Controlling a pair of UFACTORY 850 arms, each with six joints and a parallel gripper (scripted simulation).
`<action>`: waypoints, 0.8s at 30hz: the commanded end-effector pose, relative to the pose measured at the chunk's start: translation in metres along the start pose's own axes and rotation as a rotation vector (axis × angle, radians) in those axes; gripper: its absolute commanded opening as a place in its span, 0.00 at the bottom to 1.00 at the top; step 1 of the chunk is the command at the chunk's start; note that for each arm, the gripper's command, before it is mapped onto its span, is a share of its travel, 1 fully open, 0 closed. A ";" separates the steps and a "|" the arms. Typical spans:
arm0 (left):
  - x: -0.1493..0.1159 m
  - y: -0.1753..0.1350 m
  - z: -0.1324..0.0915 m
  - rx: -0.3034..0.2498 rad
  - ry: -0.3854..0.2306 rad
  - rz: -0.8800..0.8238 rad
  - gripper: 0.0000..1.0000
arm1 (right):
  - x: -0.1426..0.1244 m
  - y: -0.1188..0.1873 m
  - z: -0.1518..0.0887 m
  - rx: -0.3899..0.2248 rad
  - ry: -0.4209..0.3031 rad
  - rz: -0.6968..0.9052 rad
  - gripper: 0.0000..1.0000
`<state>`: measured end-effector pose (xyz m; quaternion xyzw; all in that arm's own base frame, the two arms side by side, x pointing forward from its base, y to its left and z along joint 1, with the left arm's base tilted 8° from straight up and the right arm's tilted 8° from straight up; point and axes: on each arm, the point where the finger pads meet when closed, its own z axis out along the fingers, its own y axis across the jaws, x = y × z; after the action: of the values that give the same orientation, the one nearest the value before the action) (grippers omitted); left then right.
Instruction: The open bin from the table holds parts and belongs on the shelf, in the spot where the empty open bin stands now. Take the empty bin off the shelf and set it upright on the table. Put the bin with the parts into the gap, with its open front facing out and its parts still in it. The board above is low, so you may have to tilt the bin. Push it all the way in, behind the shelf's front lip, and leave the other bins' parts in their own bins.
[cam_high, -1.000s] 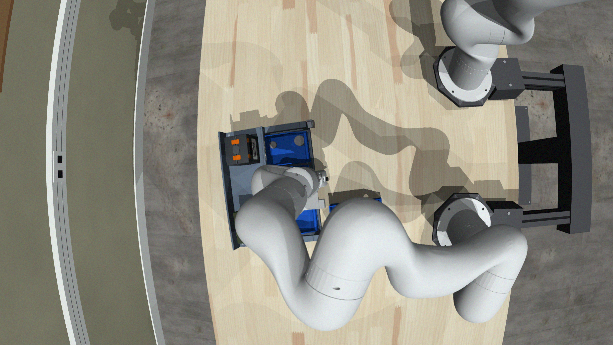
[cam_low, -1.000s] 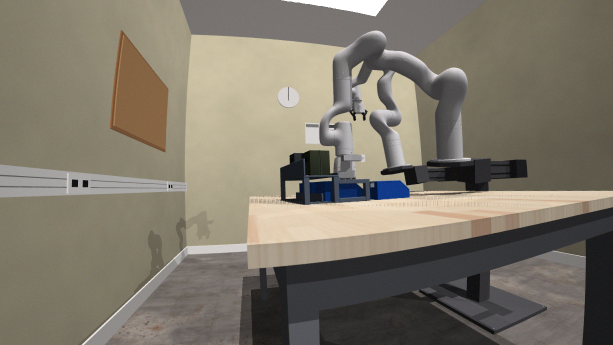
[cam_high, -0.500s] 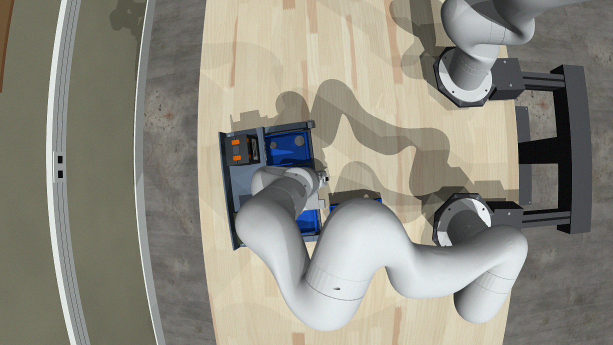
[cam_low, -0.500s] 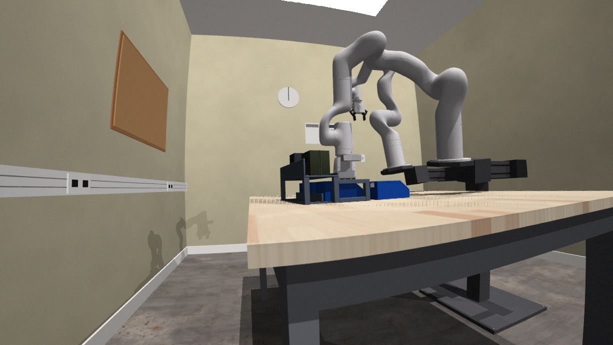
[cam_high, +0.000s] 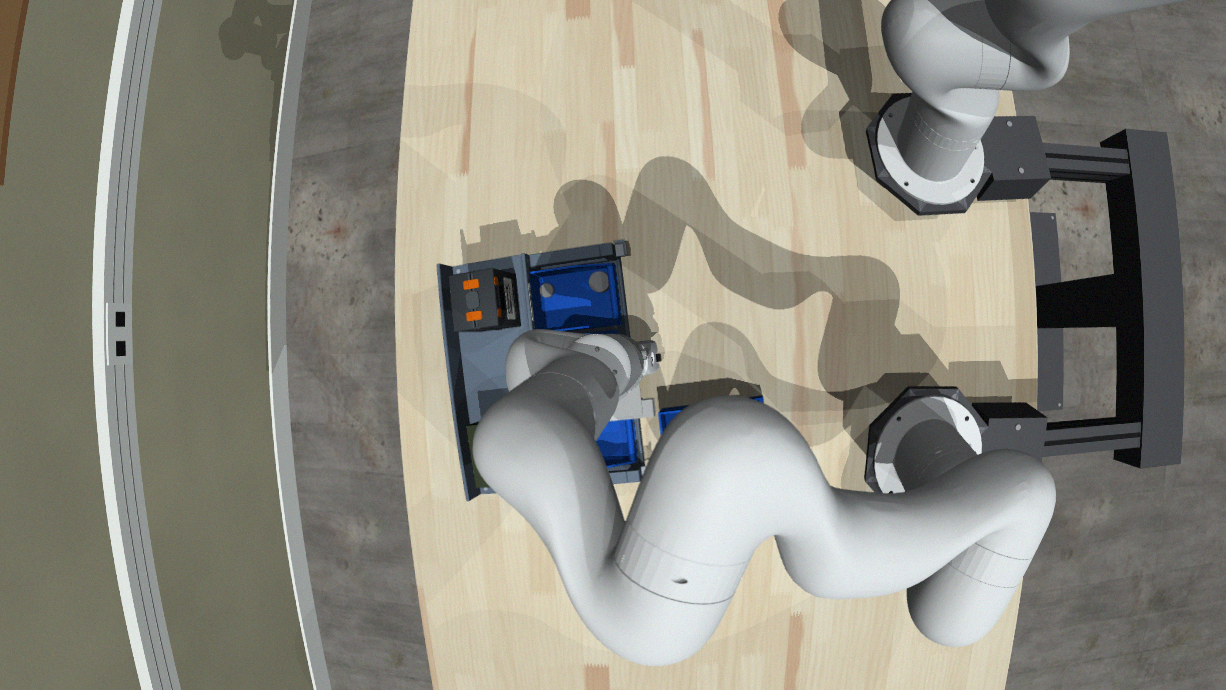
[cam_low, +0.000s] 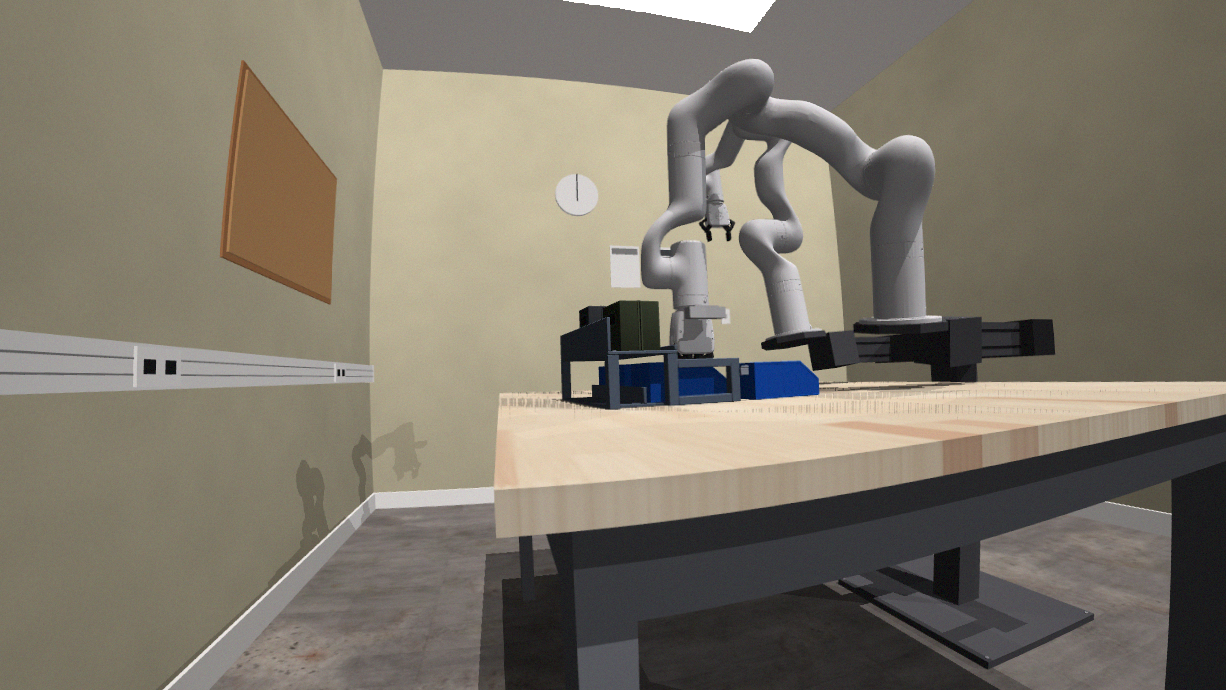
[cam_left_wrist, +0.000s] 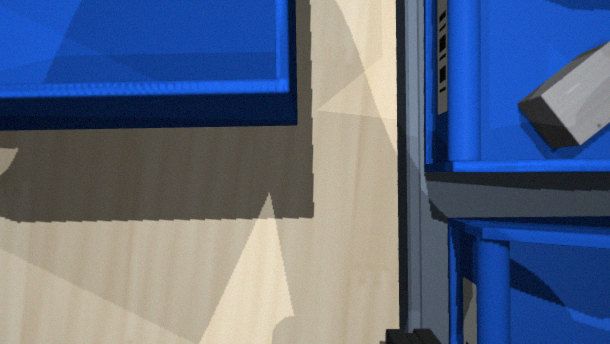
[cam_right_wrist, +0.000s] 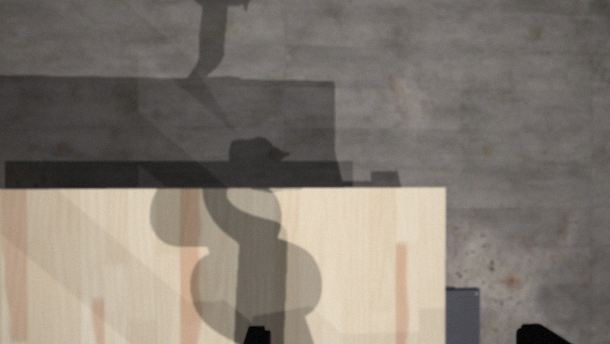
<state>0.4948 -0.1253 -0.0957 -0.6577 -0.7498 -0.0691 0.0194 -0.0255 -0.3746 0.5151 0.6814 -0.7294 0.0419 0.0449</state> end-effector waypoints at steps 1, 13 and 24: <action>0.000 -0.005 -0.006 -0.002 -0.001 0.000 0.00 | 0.000 0.000 -0.001 0.000 0.002 0.000 1.00; 0.000 -0.012 -0.013 -0.002 -0.001 0.000 0.00 | 0.000 0.000 -0.001 0.000 0.002 0.000 1.00; 0.000 -0.012 -0.024 -0.002 -0.001 0.000 0.00 | 0.000 0.000 -0.001 0.000 0.002 0.000 1.00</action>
<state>0.4809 -0.1294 -0.0774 -0.6577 -0.7498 -0.0699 0.0180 -0.0255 -0.3746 0.5151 0.6814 -0.7294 0.0419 0.0449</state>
